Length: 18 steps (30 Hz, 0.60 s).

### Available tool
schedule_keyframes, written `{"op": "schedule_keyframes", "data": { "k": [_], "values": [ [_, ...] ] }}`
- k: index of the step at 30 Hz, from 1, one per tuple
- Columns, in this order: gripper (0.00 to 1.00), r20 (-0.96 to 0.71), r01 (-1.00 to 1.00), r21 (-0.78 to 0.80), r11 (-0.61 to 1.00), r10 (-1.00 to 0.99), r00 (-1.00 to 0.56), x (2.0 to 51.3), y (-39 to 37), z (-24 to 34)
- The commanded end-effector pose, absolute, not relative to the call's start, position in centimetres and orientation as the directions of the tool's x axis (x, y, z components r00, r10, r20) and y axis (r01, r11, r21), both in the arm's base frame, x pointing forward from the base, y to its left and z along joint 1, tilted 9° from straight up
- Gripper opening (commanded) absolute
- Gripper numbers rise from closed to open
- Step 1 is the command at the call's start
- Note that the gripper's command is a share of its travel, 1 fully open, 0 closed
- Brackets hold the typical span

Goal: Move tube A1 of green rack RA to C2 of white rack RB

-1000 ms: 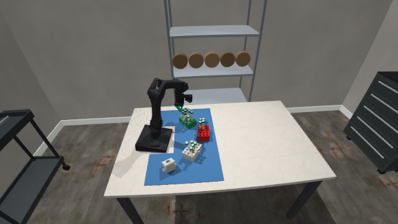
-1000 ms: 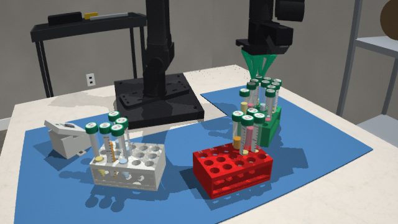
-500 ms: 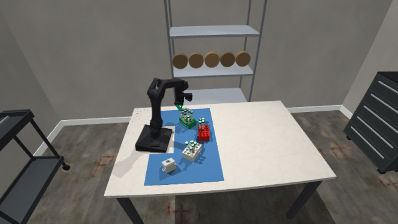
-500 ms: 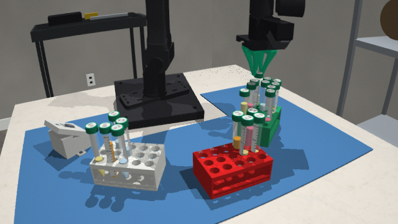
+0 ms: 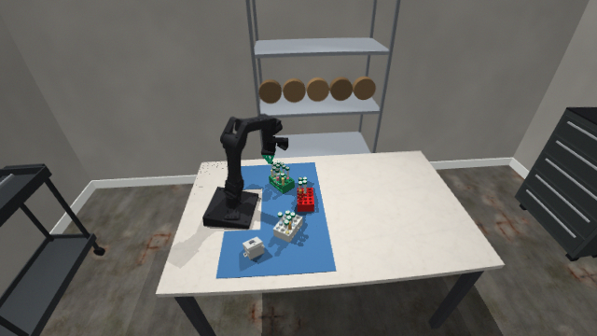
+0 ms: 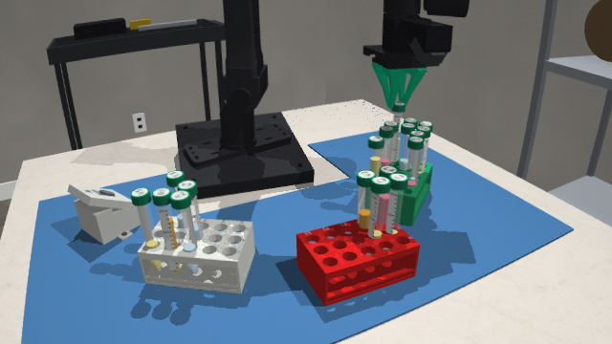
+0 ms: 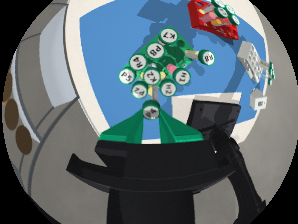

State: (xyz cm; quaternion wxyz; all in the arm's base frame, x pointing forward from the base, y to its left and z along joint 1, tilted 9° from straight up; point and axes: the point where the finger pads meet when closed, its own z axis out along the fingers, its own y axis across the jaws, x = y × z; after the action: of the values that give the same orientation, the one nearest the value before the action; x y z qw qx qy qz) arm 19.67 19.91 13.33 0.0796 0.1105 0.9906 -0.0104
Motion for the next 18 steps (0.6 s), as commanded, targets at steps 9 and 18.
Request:
{"op": "schedule_keyframes", "data": {
  "k": [9, 18],
  "values": [
    [0.0, -0.167, 0.219, 0.005, 0.976, 0.217, -0.962, 19.5, 19.9, 14.7],
    [0.0, -0.167, 0.219, 0.005, 0.976, 0.217, -0.962, 19.4, 20.0, 15.6]
  ]
}}
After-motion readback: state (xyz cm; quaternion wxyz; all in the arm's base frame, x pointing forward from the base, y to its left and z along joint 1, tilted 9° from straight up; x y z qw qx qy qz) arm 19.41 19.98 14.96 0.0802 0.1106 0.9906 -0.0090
